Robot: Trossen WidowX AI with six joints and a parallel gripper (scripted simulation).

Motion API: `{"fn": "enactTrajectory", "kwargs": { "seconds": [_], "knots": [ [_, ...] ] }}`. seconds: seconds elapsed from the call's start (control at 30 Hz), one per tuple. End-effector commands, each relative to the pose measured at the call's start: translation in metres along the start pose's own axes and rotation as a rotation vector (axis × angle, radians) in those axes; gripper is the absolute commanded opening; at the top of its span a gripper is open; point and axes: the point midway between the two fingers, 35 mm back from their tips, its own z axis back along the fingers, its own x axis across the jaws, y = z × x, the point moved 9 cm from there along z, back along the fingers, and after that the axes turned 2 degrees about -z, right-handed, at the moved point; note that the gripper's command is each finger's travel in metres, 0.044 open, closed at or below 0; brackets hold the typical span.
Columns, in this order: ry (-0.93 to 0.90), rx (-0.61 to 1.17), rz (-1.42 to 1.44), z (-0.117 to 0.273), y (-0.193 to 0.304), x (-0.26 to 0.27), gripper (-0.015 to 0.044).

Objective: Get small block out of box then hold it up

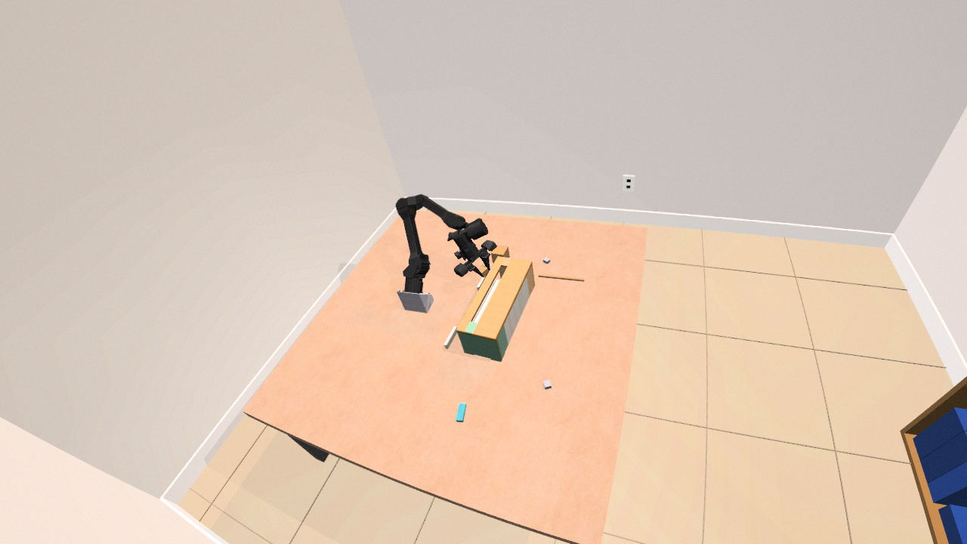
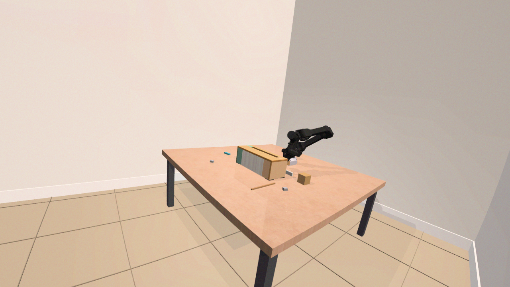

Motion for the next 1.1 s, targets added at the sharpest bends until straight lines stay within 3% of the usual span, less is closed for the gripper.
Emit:
{"fn": "enactTrajectory", "kwargs": {
  "seconds": [0.0,1.07],
  "knots": [
    [0.000,-0.007,-0.177,0.004,0.003,0.000,0.0000],
    [-0.046,-0.050,-1.530,0.024,0.016,0.013,0.0000]
  ]
}}
